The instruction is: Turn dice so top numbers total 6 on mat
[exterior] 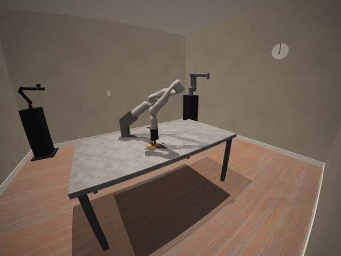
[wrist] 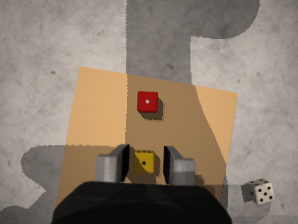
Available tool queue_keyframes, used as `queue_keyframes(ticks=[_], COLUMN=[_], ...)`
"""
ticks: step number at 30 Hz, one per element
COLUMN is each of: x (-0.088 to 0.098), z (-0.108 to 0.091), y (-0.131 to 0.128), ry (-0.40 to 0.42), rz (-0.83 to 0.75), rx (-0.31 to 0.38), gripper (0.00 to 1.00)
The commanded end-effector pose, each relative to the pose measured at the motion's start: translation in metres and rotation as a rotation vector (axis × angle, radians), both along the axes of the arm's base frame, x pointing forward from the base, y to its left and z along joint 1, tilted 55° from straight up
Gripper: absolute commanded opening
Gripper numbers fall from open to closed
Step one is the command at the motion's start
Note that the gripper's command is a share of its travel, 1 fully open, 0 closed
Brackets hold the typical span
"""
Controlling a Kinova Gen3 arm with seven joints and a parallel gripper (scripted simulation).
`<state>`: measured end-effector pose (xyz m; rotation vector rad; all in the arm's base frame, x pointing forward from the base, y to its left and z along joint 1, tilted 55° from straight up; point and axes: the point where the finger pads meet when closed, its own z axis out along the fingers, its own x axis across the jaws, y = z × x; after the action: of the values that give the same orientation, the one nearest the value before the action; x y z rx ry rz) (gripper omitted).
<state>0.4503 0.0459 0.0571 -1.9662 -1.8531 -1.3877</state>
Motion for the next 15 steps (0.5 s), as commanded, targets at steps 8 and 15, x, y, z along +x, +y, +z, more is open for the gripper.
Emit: queue_keyframes(ticks=[8, 15], x=[-0.013, -0.032], z=[0.017, 0.037], y=[-0.020, -0.041], ry=[-0.004, -0.004], rz=[-0.007, -0.007], rx=[-0.003, -0.003], gripper=[0.64, 0.64])
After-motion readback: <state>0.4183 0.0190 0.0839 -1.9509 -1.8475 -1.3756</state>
